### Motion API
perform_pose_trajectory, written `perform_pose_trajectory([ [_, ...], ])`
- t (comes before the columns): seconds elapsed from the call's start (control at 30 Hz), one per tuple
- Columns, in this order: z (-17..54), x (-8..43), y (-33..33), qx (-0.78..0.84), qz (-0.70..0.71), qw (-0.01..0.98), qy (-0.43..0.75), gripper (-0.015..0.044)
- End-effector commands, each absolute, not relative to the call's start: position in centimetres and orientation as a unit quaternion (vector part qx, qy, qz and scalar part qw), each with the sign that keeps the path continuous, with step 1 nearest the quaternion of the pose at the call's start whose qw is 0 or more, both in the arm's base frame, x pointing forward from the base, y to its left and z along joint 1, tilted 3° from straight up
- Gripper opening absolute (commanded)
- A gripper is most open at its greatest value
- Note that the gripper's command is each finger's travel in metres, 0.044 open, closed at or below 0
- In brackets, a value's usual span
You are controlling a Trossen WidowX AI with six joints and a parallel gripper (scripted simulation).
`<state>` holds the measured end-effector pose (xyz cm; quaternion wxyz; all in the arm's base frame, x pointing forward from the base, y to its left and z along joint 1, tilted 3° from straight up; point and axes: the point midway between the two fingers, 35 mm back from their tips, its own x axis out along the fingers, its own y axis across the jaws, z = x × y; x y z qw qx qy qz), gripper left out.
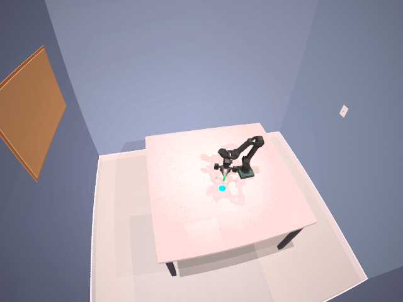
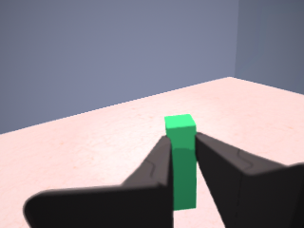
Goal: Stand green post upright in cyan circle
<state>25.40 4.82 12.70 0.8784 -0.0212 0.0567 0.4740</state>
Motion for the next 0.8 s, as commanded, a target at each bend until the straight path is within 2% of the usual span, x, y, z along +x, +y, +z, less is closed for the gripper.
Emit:
perform_pose_trajectory([
  [0.0,12.4,25.4,4.8,-0.019,0.475,0.878,0.056,0.0023],
  [0.77,7.4,25.8,4.5,-0.019,0.475,0.878,0.056,0.0023],
])
